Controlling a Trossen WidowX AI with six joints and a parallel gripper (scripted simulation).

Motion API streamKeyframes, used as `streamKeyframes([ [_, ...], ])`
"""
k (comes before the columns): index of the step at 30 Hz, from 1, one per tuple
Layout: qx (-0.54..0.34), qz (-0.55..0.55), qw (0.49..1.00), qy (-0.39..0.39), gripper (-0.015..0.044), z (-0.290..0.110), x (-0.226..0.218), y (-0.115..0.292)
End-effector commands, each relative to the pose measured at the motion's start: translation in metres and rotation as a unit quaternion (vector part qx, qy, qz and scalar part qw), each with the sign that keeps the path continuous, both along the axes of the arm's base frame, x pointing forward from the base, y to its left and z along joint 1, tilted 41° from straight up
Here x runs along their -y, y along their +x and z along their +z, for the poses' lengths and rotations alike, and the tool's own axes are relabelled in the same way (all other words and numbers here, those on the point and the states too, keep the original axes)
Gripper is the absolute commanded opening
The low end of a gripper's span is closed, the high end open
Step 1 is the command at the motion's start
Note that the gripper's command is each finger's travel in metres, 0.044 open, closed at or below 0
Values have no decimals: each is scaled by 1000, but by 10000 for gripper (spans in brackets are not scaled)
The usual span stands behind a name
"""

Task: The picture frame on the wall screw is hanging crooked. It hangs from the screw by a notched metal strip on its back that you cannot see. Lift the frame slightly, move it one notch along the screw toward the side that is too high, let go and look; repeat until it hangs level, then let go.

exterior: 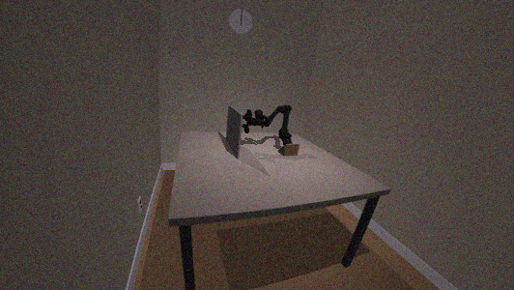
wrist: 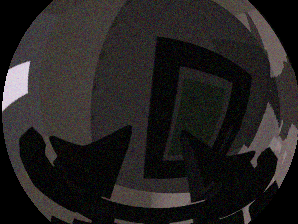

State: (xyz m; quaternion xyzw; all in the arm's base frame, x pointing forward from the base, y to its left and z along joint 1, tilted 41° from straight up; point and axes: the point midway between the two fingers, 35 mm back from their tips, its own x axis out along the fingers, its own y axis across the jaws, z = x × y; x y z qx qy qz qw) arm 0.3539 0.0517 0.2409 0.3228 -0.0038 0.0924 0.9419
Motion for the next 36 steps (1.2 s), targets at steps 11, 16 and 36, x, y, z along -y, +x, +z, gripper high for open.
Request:
streamKeyframes([
  [11, 2, -3, 1000, 1, 260, 1, 1, 2],
  [16, 2, -3, 1000, 1, 260, 1, 1, 2],
  [36, 2, -3, 1000, 1, 155, 2, 1, 2],
])
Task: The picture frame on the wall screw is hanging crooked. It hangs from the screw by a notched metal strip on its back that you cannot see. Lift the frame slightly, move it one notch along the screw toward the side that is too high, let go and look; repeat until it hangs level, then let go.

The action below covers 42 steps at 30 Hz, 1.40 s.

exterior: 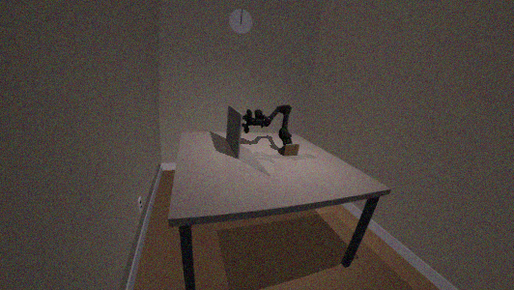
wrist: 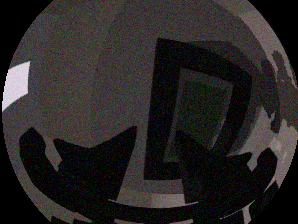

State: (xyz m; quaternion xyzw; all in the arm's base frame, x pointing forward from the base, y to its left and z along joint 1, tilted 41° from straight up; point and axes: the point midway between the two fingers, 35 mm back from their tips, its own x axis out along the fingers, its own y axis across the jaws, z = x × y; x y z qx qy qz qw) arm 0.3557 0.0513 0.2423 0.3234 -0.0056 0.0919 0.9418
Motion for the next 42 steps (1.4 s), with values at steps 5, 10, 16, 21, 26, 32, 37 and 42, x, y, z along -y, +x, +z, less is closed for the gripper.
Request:
streamKeyframes([
  [5, 0, -2, 1000, 0, 83, 0, 1, 0],
  [10, 0, -2, 1000, 0, 49, 0, 1, 0],
  [16, 0, -2, 1000, 0, 0, 0, 1, 0],
  [21, 0, -2, 1000, 0, 0, 1, 0, 0],
  [26, 0, -2, 1000, 1, 0, 1, -1, 0],
  [32, 0, -2, 1000, 1, 0, 2, -3, -1],
  [37, 0, -2, 1000, 1, 0, 3, -4, -1],
  [42, 0, -2, 1000, 1, 0, 4, -5, -1],
])
